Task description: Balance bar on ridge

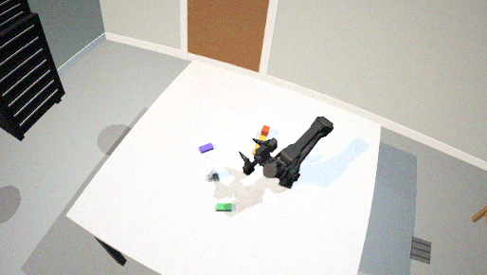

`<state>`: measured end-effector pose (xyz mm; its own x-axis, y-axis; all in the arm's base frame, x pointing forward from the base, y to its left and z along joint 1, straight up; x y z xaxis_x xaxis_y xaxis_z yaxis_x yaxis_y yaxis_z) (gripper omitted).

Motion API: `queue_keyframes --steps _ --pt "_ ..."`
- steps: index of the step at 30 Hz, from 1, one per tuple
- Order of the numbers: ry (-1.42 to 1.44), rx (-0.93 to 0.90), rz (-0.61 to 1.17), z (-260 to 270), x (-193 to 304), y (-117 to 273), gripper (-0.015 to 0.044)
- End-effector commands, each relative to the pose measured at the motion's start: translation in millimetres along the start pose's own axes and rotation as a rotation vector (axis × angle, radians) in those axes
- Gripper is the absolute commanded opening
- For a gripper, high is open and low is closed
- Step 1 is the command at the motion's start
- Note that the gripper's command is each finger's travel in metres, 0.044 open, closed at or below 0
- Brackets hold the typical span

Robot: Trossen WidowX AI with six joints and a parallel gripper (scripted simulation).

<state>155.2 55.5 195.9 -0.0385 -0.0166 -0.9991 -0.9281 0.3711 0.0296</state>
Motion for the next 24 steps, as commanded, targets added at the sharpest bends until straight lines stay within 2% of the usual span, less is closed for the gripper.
queue_keyframes --steps 1,3,4,24 --pt "0.005 0.001 0.002 0.0 0.0 -0.3 0.0374" --pt "0.043 0.009 0.014 -0.1 -0.3 -2.4 0.0321" --pt "0.072 0.015 0.024 -0.3 -0.4 -4.1 0.0315" --pt "0.587 0.086 0.273 -9.8 0.3 -36.8 0.0315"
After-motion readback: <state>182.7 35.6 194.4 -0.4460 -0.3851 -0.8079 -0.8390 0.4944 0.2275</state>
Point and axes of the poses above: the point midway between the two fingers, 35 mm back from their tips, its own y axis back along the fingers, its own z axis across the jaws, x = y × z, the point moved 3 cm from there along y, back along the fingers, and after that the axes turned 10 degrees about -y, right-handed, at the moved point
